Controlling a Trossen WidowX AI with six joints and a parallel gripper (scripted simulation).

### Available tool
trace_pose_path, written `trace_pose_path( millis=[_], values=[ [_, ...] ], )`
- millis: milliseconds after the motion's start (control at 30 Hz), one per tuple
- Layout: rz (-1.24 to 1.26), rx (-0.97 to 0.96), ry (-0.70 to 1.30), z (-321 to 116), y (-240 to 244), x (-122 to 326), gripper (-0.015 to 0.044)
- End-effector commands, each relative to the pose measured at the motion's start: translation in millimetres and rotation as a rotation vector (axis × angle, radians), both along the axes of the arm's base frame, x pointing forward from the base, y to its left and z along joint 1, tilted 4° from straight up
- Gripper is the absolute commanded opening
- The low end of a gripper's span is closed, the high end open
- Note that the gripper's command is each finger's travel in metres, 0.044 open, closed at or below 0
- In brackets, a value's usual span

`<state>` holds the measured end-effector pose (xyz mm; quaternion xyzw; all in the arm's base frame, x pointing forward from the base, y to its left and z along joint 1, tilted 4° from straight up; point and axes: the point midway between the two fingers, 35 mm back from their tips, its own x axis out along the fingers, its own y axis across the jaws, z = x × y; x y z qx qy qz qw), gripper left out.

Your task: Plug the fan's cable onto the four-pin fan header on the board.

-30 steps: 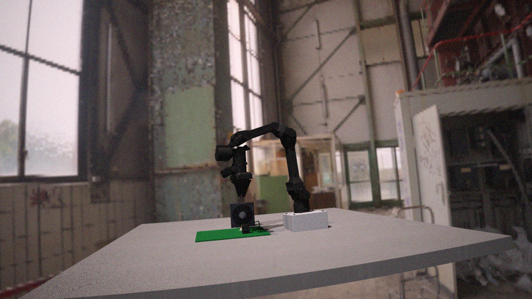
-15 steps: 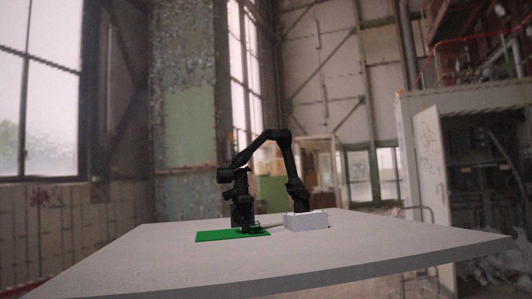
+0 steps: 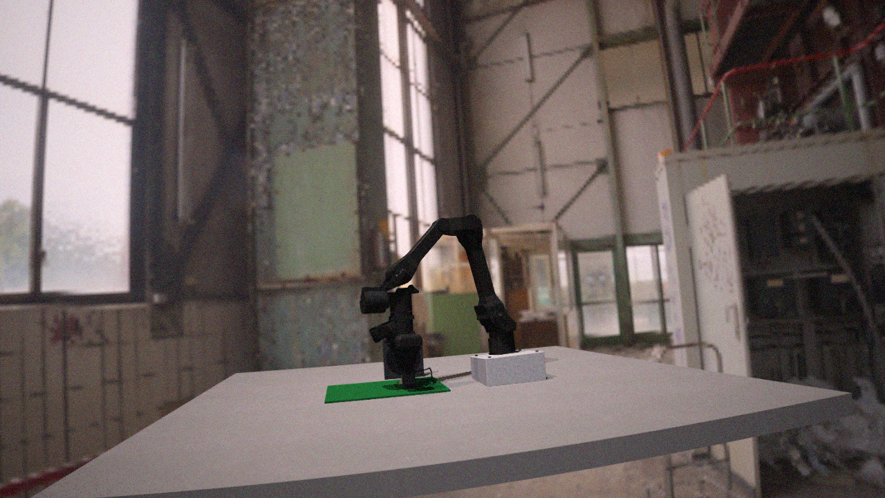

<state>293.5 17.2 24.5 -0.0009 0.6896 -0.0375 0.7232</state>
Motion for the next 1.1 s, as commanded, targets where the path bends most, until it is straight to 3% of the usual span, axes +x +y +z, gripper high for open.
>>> trace_pose_path(
  millis=[0, 667, 1067],
  values=[
    [0.005, -0.004, 0.008, -9, -1, -1, 0.0440],
    [0.005, -0.004, 0.008, -32, -3, -2, 0.0440],
    [0.000, -0.001, 0.004, -30, -2, -1, 0.0125]
  ],
)
